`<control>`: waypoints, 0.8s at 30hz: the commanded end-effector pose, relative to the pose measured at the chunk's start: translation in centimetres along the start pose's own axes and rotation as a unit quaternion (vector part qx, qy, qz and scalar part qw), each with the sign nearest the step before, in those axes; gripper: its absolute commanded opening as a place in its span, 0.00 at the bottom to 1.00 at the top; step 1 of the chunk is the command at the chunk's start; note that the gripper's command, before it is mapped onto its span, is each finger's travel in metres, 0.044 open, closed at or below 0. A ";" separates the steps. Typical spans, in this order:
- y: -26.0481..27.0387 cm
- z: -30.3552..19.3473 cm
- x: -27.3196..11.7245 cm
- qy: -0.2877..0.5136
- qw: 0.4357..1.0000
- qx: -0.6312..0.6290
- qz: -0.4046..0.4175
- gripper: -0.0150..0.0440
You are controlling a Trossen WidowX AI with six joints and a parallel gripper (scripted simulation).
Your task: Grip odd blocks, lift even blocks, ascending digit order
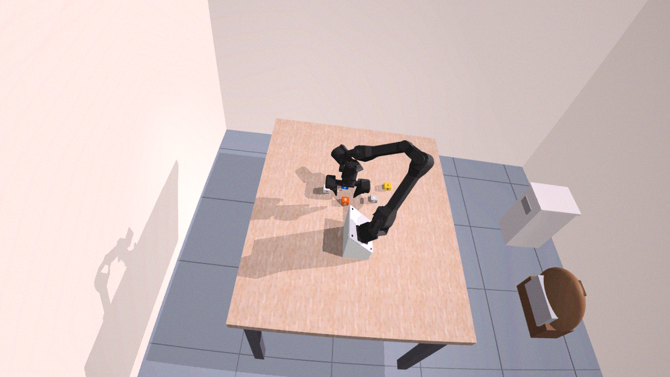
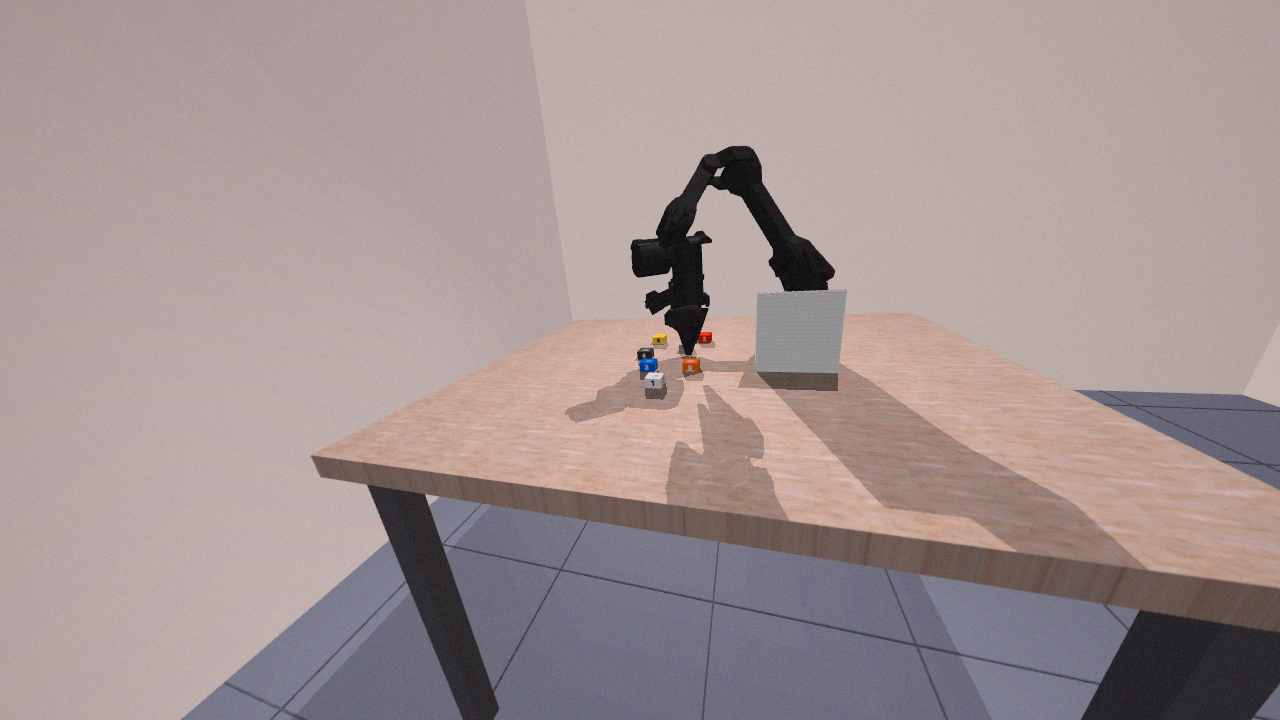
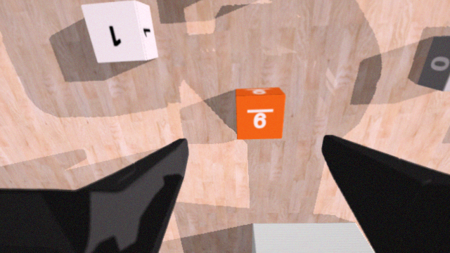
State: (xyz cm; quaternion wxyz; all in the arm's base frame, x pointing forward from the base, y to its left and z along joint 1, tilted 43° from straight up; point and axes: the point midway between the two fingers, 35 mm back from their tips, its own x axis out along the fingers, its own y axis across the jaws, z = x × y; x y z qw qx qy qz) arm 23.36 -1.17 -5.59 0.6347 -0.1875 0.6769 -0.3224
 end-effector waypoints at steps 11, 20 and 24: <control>0.1 0.2 2.1 -0.007 1.000 -0.002 -0.001 0.93; 0.1 0.2 3.5 -0.007 1.000 -0.002 -0.001 0.93; 0.0 0.2 4.0 -0.007 1.000 -0.002 -0.002 0.93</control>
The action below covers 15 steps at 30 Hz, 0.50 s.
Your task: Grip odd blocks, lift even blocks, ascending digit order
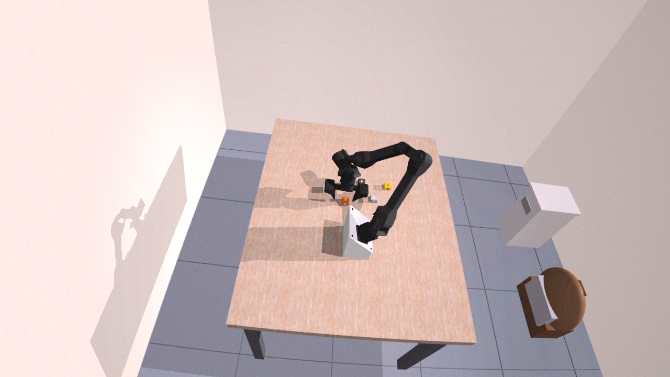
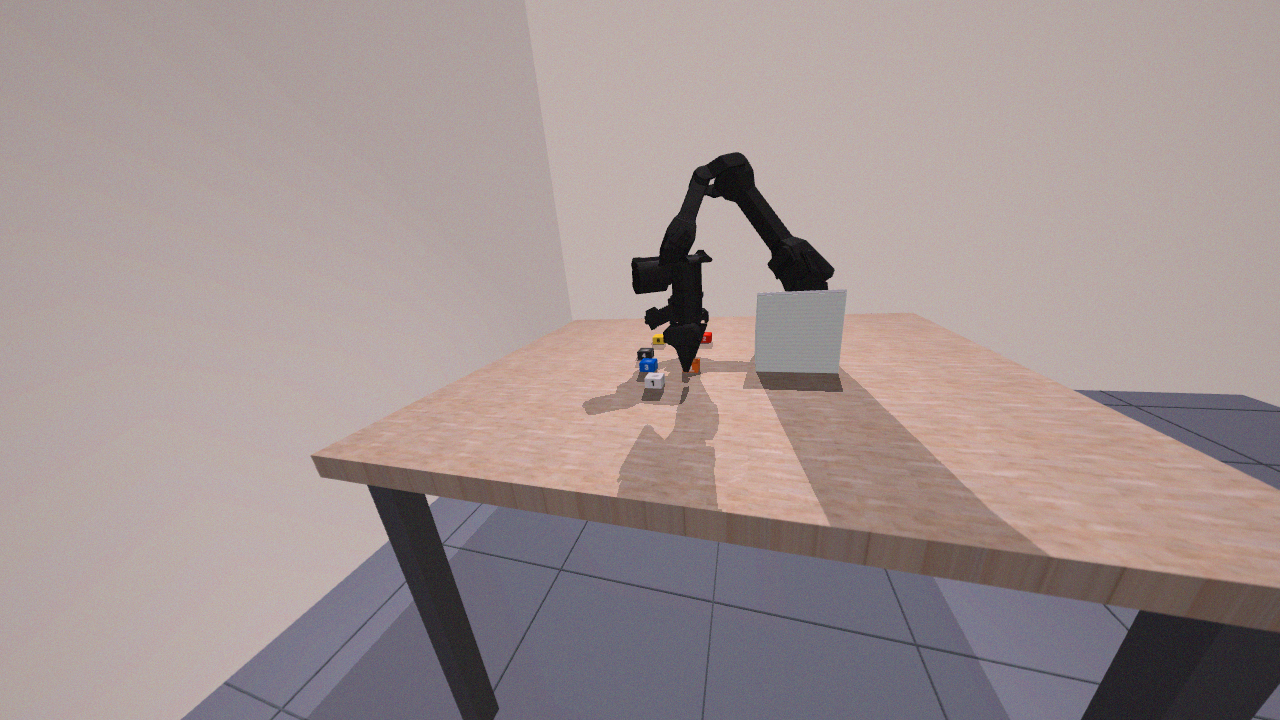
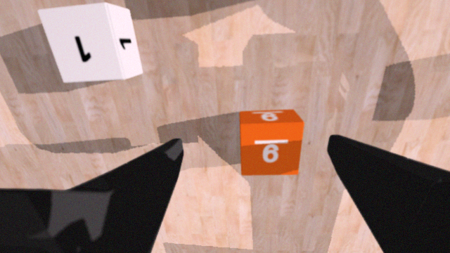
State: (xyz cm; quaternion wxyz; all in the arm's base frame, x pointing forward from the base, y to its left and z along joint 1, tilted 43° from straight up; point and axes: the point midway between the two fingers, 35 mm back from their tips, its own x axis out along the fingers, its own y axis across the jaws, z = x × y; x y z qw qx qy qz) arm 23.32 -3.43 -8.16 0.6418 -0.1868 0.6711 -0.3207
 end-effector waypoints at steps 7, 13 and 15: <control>-0.1 -0.2 0.6 0.002 1.000 -0.004 -0.004 0.67; -0.1 -0.2 0.6 0.002 1.000 -0.004 -0.004 0.46; -0.1 -0.2 0.6 0.002 1.000 -0.004 -0.004 0.46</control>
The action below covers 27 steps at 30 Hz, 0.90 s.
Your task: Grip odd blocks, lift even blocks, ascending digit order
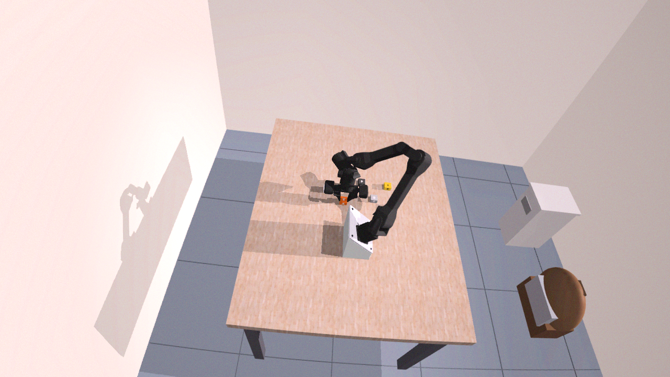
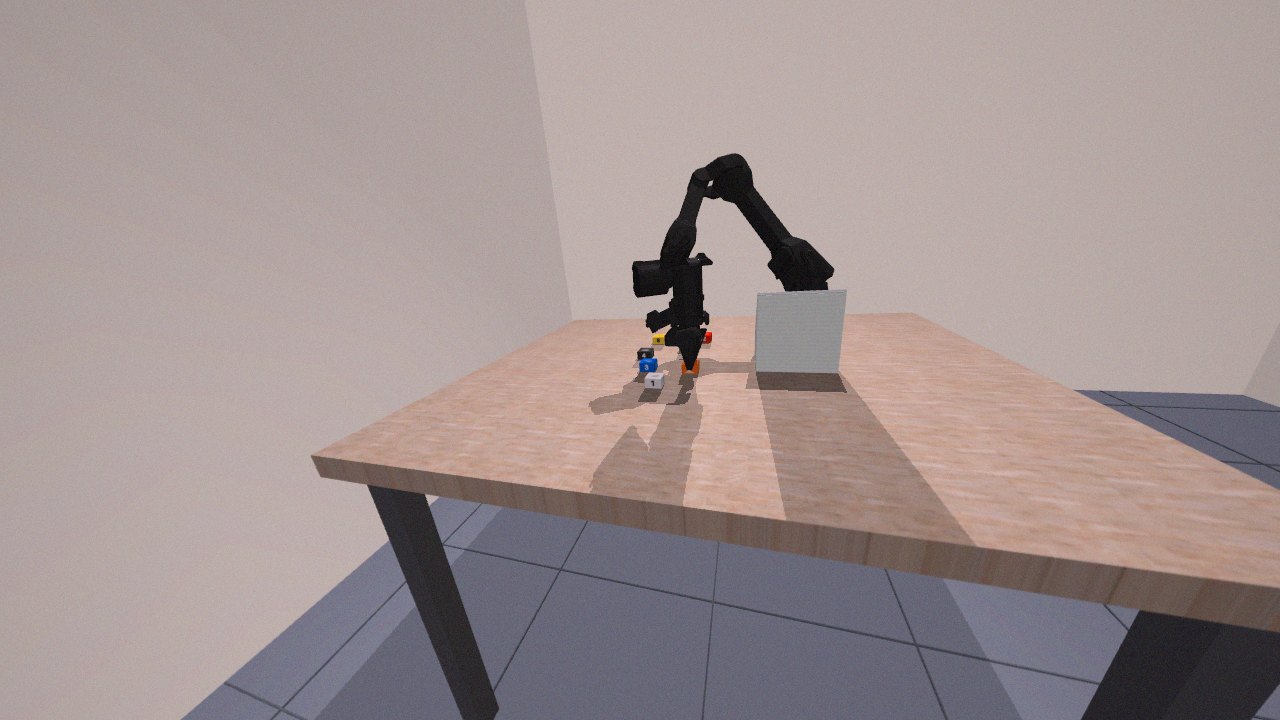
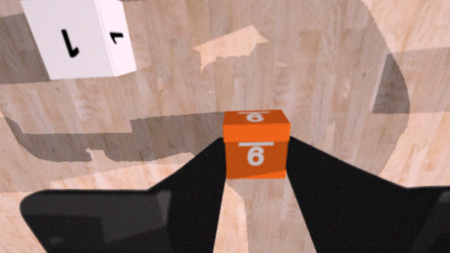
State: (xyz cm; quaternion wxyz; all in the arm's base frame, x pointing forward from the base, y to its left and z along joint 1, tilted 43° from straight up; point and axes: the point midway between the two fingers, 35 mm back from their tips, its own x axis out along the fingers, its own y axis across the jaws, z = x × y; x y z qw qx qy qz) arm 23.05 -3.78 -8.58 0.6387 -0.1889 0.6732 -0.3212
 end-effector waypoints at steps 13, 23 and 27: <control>0.0 0.0 0.1 -0.001 1.000 -0.002 -0.002 0.50; 0.0 0.0 0.1 -0.001 1.000 -0.002 -0.002 0.93; 0.0 0.0 -0.2 -0.001 1.000 -0.002 -0.002 0.93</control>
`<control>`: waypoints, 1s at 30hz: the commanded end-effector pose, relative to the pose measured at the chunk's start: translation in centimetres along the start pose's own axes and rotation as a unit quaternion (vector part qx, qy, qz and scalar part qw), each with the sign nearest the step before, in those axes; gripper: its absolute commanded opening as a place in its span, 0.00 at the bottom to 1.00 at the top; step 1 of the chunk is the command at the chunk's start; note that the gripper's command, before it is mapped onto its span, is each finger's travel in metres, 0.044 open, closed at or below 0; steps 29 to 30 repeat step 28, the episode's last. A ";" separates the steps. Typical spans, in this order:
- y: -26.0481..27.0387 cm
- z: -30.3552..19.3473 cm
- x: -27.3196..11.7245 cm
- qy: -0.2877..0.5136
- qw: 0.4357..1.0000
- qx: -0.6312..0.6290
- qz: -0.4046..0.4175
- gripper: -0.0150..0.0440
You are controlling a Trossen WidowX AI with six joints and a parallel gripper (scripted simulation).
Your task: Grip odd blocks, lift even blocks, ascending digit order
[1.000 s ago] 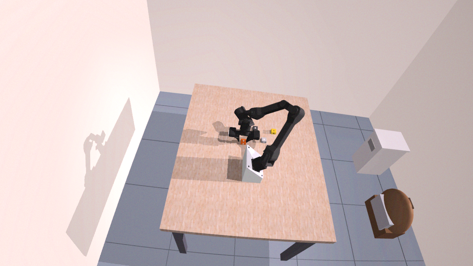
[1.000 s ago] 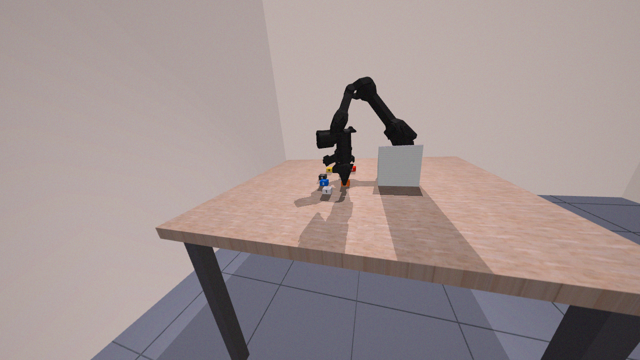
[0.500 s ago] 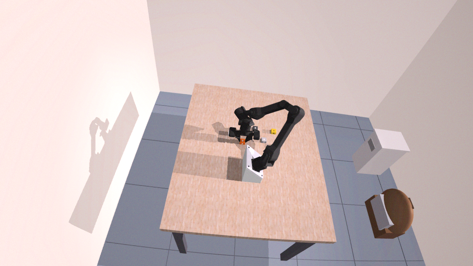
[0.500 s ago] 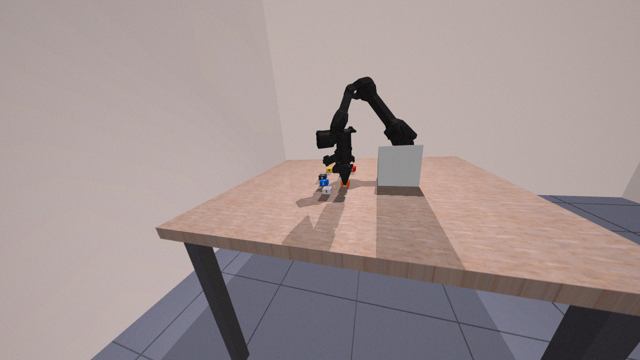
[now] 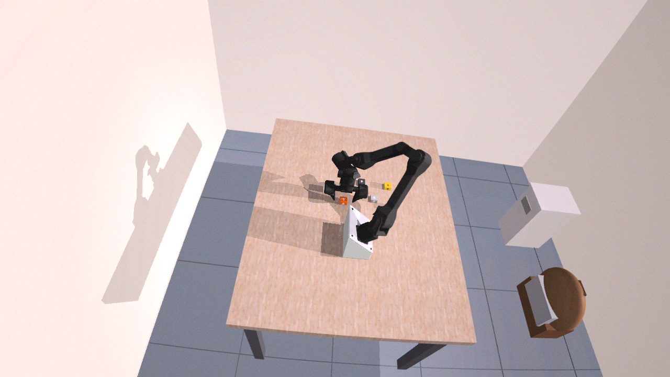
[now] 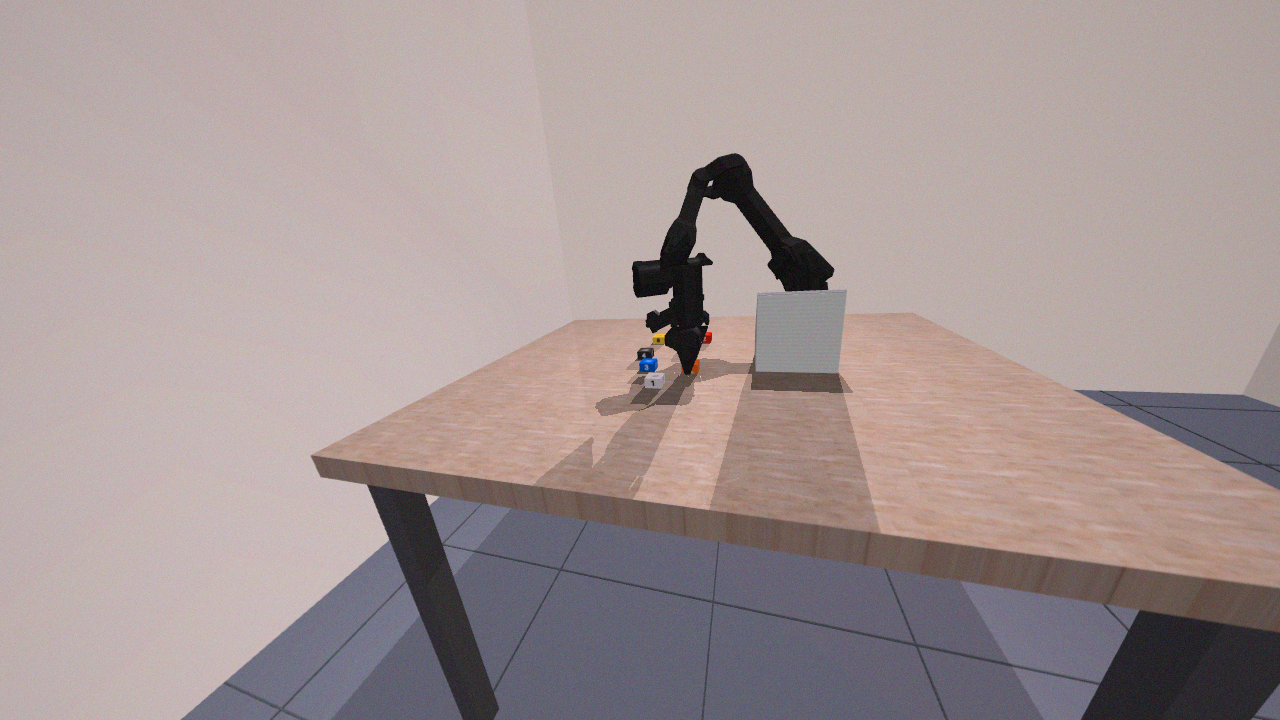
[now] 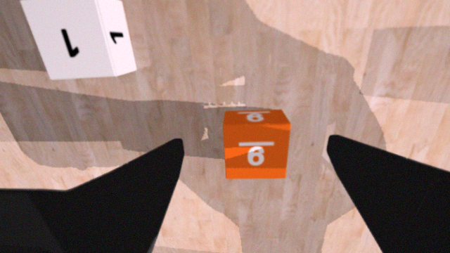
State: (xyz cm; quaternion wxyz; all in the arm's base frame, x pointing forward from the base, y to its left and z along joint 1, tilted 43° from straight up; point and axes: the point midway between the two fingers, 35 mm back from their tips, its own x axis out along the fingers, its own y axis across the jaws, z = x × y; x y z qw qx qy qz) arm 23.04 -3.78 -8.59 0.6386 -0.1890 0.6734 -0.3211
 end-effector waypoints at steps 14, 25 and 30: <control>4.9 1.7 -6.7 -0.009 1.000 0.000 0.008 0.93; 13.8 1.1 -12.0 -0.002 1.000 -0.001 0.006 0.93; 13.8 1.1 -12.0 -0.002 1.000 -0.001 0.006 0.93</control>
